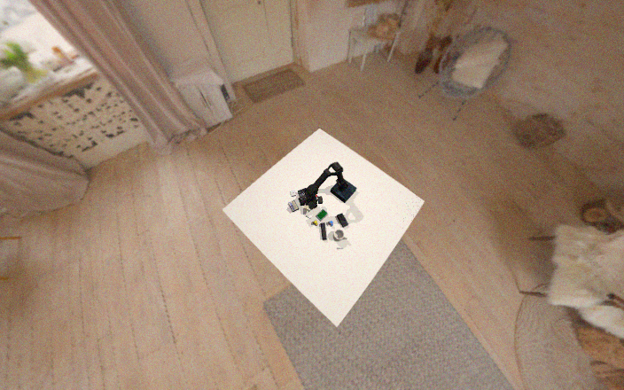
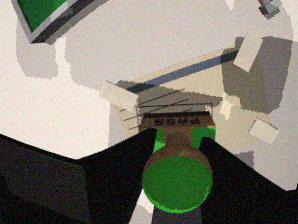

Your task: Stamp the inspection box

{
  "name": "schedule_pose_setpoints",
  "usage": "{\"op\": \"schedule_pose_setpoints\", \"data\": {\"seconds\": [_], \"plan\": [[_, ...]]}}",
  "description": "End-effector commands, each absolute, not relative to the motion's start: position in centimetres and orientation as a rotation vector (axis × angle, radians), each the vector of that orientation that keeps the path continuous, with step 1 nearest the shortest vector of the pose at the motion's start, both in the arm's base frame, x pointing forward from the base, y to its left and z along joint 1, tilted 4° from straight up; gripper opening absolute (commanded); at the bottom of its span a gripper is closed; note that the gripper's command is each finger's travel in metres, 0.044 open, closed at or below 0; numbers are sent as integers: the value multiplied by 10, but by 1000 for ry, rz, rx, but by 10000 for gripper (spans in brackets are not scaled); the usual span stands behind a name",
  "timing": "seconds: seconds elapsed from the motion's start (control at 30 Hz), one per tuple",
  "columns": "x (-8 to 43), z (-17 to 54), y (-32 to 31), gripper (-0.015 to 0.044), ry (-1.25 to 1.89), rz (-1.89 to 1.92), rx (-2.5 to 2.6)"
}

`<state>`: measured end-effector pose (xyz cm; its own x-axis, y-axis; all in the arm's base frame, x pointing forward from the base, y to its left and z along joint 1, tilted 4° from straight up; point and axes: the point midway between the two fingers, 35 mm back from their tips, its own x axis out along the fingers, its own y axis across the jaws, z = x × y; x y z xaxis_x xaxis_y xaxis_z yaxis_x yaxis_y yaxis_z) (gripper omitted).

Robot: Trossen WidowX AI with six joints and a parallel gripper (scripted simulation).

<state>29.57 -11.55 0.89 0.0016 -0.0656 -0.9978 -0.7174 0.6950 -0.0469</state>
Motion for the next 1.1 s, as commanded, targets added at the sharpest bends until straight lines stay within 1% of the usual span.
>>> {"op": "schedule_pose_setpoints", "data": {"seconds": [0.0,1.07], "plan": [[295,6,-115,0,1502,585,-674],[295,1,-115,0,1504,587,-670]]}}
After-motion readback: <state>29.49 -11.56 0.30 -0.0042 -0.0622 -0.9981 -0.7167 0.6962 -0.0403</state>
